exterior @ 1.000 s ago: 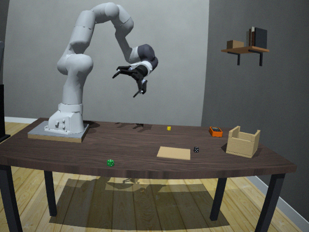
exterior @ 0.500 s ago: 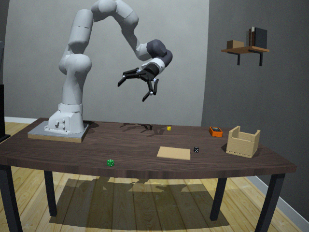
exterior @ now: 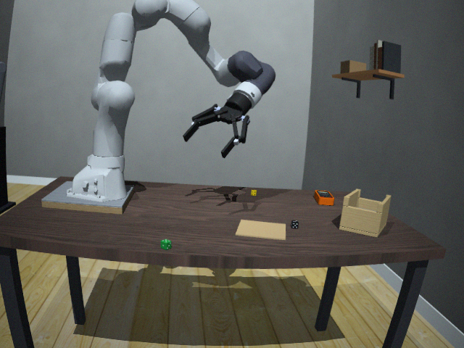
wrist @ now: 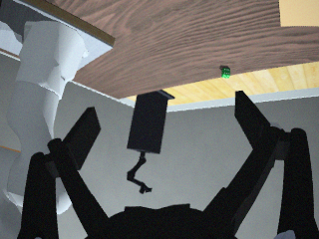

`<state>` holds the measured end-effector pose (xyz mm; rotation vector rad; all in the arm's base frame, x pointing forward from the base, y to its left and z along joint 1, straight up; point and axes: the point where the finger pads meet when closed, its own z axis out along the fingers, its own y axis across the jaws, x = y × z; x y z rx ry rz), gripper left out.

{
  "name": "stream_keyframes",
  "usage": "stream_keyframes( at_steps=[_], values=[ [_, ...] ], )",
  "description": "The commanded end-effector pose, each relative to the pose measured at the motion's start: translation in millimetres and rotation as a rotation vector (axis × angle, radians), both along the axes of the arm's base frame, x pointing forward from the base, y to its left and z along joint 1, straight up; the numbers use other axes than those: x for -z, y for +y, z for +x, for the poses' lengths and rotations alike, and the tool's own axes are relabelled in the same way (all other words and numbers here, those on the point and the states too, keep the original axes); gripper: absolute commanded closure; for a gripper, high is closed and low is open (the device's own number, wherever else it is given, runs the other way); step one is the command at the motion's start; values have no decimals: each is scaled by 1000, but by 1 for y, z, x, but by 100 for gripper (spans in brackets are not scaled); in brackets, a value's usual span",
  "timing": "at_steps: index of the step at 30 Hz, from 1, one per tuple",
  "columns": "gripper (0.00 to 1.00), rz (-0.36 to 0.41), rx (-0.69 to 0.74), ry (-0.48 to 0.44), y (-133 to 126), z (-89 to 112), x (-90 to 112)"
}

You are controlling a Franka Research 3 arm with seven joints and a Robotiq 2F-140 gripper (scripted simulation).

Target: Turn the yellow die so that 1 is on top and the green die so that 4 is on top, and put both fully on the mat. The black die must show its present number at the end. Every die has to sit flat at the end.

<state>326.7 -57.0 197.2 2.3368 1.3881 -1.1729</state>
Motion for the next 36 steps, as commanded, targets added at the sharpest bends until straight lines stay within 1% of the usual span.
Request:
stream_keyframes(
  at_steps=[1, 3, 14, 16, 17, 18, 19, 22, 23, 24, 28, 29, 31, 33, 34, 36],
  values=[
    [0, -26, 120, -124, -17, 11, 9],
    [0, -25, 148, -144, -23, 12, 10],
    [0, -25, 415, -316, -83, 18, 21],
    [0, -25, 415, -316, -83, 18, 21],
    [0, -26, 438, -331, -88, 18, 22],
    [0, -27, 493, -364, -100, 18, 24],
    [0, -28, 511, -375, -104, 18, 25],
    [0, -30, 581, -416, -119, 17, 27],
    [0, -31, 585, -418, -120, 17, 27],
    [0, -33, 628, -442, -129, 16, 29],
    [0, -38, 725, -496, -150, 13, 32],
    [0, -38, 730, -499, -151, 13, 32],
    [0, -42, 796, -534, -164, 10, 34],
    [0, -42, 796, -534, -164, 10, 34],
    [0, -47, 861, -569, -178, 7, 36],
    [0, -50, 903, -591, -187, 5, 38]
  ],
)
